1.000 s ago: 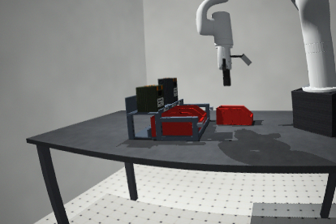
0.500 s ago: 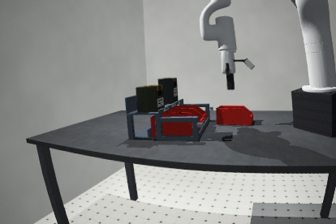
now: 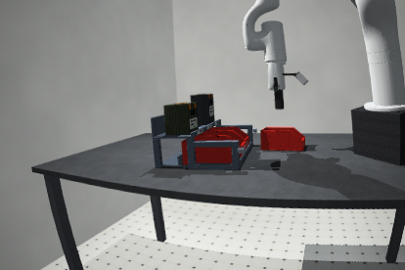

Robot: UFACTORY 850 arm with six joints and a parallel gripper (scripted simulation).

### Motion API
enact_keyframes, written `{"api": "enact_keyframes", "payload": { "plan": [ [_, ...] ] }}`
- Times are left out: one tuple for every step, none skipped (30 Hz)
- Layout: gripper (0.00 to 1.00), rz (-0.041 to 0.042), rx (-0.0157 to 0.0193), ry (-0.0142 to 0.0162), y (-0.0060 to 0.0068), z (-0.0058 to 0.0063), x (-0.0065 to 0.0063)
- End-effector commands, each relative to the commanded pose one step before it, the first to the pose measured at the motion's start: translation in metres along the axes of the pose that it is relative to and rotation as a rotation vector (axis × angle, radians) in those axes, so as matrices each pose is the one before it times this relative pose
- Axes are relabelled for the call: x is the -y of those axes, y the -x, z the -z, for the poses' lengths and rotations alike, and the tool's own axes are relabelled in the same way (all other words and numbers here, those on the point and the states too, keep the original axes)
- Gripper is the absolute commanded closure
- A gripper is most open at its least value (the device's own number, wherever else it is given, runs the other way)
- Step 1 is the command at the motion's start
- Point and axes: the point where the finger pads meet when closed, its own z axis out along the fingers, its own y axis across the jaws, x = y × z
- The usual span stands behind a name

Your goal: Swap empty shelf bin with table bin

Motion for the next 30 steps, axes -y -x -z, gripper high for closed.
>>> {"api": "enact_keyframes", "payload": {
  "plan": [
    [1.0, 0.00011, 0.00679, 0.0, 0.00056, 0.00019, 0.00017],
    [1.0, 0.0, 0.0, 0.0, 0.0, 0.0, 0.0],
    [1.0, 0.0, 0.0, 0.0, 0.0, 0.0, 0.0],
    [1.0, 0.0, 0.0, 0.0, 0.0, 0.0, 0.0],
    [1.0, 0.0, 0.0, 0.0, 0.0, 0.0, 0.0],
    [1.0, 0.0, 0.0, 0.0, 0.0, 0.0, 0.0],
    [1.0, 0.0, 0.0, 0.0, 0.0, -0.00001, 0.0],
    [1.0, 0.0, 0.00002, 0.0, -0.00002, -0.00005, 0.0],
    [1.0, 0.0, 0.00003, 0.00001, -0.00003, -0.00011, 0.0],
    [1.0, 0.0, 0.0, 0.0, 0.0, 0.0, 0.0],
    [1.0, 0.0, 0.0, 0.0, 0.0, 0.0, 0.0],
    [1.0, 0.0, 0.00004, 0.00001, -0.00005, -0.00015, 0.0],
    [1.0, 0.0, 0.00005, 0.00001, -0.00005, -0.00017, 0.0],
    [1.0, 0.0, 0.00004, 0.0, -0.00005, -0.00015, 0.0],
    [1.0, 0.0, 0.00003, 0.0, -0.00003, -0.00011, 0.0],
    [1.0, 0.0, 0.00001, 0.0, -0.00002, -0.00005, 0.0],
    [1.0, 0.0, 0.0, 0.0, 0.0, -0.00001, 0.0],
    [0.74, 0.0, 0.0, 0.0, 0.0, 0.0, 0.0],
    [0.74, 0.0, 0.0, 0.0, 0.0, 0.0, 0.0],
    [0.74, 0.0, 0.0, 0.0, 0.0, 0.0, 0.0],
    [0.74, 0.0, 0.0, 0.0, 0.0, 0.0, 0.0],
    [0.74, 0.0, 0.0, 0.0, 0.0, 0.0, 0.0],
    [0.74, 0.0, 0.0, 0.0, 0.0, 0.0, 0.0],
    [0.74, 0.0, 0.0, 0.0, 0.0, 0.0, 0.0],
    [0.74, 0.0, 0.0, 0.0, 0.0, 0.0, 0.0],
    [0.74, 0.0, 0.0, 0.0, 0.0, 0.0, 0.0],
    [0.74, 0.0, 0.0, 0.0, 0.0, 0.0, 0.0],
    [0.74, 0.0, 0.0, 0.0, 0.0, 0.0, 0.0],
    [0.74, 0.0, 0.0, 0.0, 0.0, 0.0, 0.0],
    [0.74, 0.0, 0.0, 0.0, 0.0, 0.0, 0.0]
  ]
}}
